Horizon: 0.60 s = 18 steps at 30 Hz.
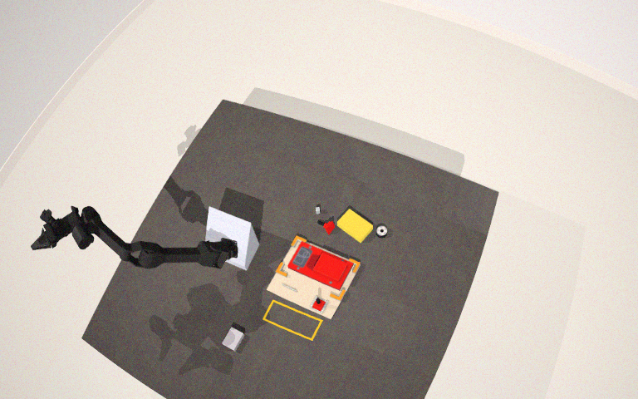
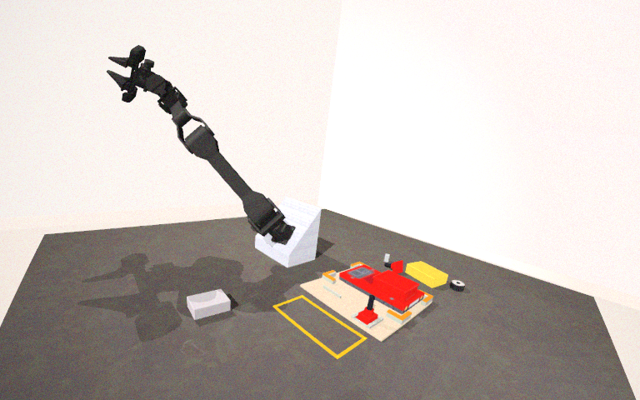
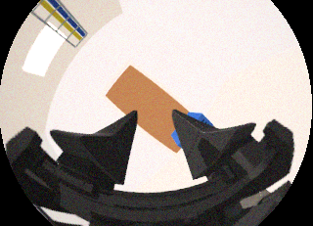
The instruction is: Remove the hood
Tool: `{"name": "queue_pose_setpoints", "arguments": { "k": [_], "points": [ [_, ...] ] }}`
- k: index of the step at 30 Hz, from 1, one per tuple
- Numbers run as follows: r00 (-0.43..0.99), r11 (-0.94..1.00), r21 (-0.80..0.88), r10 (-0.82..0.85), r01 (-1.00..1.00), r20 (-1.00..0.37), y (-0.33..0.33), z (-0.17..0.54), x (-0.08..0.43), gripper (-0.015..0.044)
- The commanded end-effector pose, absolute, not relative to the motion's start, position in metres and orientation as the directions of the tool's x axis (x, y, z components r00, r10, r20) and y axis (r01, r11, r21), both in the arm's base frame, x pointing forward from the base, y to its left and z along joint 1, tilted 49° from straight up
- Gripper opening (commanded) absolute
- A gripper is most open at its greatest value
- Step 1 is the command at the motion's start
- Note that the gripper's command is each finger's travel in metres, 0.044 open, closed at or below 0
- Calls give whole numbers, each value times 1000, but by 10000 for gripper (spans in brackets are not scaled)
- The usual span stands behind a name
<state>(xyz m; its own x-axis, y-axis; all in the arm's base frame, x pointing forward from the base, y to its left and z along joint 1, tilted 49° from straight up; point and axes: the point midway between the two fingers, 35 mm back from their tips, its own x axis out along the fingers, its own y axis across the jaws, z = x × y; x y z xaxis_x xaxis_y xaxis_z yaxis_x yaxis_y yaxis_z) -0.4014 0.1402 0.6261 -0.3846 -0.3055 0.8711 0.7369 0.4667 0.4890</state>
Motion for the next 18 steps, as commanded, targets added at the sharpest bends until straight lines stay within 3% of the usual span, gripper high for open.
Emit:
{"name": "queue_pose_setpoints", "arguments": {
  "k": [1,8,18],
  "points": [
    [-386,465,489,-303,738,871,141,626,-401,245],
    [-469,377,507,-194,775,861,186,617,-402,429],
    [-558,276,546,-42,791,829,259,592,-394,440]
  ]
}}
